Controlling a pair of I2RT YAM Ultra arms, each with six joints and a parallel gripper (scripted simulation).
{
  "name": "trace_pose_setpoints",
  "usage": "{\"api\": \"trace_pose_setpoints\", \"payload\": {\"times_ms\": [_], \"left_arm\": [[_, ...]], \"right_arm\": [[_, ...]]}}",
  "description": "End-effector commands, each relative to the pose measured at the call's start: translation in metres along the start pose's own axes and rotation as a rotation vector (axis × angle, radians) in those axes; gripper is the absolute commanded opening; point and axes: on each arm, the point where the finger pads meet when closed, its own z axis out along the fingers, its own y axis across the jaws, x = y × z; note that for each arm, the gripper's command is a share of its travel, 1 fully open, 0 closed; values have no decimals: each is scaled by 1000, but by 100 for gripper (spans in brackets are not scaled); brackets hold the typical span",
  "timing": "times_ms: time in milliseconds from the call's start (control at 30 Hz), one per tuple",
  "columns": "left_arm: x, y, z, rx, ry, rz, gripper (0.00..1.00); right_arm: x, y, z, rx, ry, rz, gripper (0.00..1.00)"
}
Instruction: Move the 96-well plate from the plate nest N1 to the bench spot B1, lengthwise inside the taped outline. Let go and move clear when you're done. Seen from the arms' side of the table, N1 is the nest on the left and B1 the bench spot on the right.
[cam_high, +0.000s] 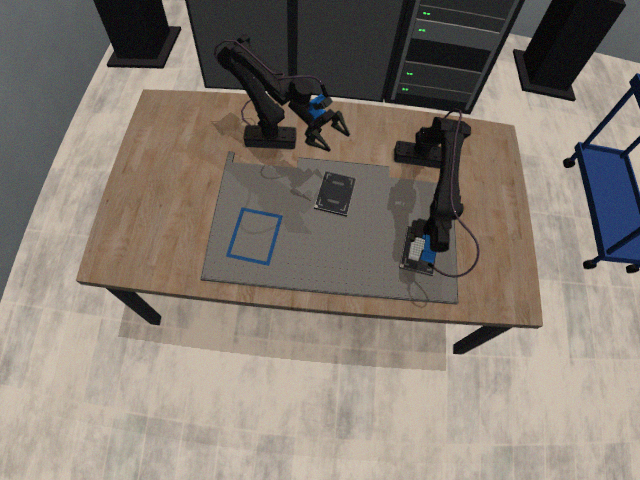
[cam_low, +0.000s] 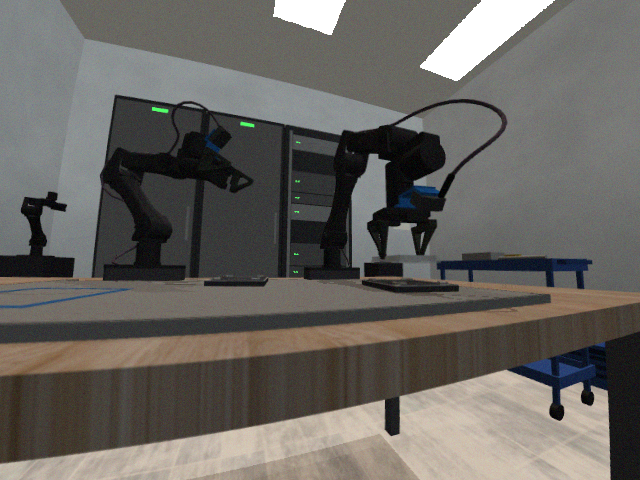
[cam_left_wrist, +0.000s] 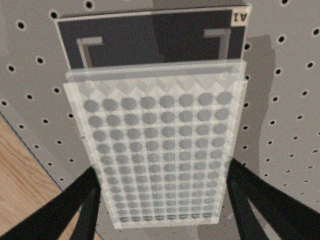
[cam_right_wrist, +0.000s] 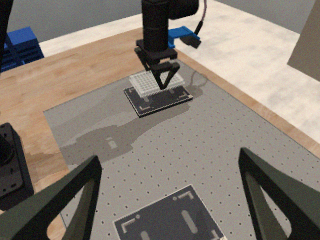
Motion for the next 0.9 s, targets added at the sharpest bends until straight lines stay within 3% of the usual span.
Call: {"api": "trace_pose_setpoints", "payload": {"times_ms": [0, 200, 267, 400, 633, 767, 833, 867], "left_arm": [[-5, 1, -7, -1, -20, -3, 79], [-8, -2, -7, -3, -38, -14, 79], [-8, -2, -7, -3, -38, -14, 79], [-2, -20, -5, -2, -50, -61, 79], [44, -120, -4, 10, -37, -173, 79], [73, -180, -4, -3, -16, -140, 79], [73, -180, -4, -3, -16, -140, 79], [78, -199, -6, 0, -22, -127, 79]], "right_arm": [[11, -7, -36, 5, 247, -6, 100], [10, -9, -90, 8, 329, -4, 100], [10, -9, -90, 8, 329, -4, 100], [16, -9, -129, 9, 373, -2, 100], [23, -7, -191, 15, 383, 2, 100], [23, -6, -206, 20, 368, 2, 100], [23, -6, -206, 20, 368, 2, 100], [22, -6, -209, 16, 360, 0, 100]]}}
